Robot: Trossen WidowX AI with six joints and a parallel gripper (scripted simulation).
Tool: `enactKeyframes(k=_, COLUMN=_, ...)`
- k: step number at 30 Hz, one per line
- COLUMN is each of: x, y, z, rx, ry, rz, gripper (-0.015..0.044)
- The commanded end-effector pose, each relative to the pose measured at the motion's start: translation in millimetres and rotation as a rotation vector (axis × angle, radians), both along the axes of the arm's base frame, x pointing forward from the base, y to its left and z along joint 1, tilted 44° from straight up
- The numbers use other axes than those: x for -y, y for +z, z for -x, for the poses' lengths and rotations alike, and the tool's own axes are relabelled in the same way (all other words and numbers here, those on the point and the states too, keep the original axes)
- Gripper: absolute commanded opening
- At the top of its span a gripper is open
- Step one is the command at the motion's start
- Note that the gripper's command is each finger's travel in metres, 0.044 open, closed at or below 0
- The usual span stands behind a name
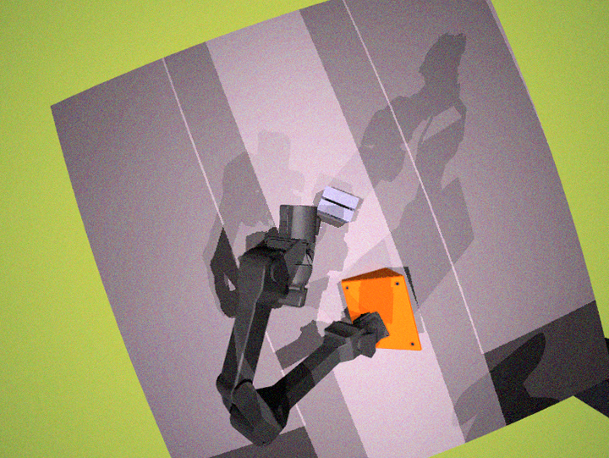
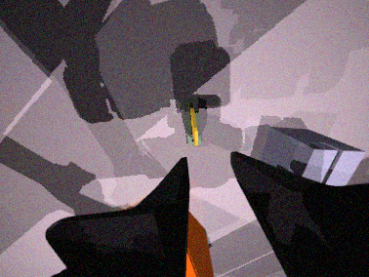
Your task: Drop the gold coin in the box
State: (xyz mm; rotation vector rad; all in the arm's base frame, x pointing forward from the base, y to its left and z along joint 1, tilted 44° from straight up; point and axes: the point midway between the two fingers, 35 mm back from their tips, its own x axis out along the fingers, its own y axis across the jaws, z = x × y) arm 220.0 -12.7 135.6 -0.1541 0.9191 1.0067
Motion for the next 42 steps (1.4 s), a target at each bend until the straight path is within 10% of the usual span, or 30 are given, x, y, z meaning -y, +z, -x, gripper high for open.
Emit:
enactKeyframes(k=1, x=-18, y=-16, z=-3, rx=-0.002, ry=0.008, rz=-0.012, gripper=0.0161)
enactKeyframes(k=42, x=-62, y=-62, z=-17, rx=0.0, ry=0.008, rz=-0.014, gripper=0.0161)
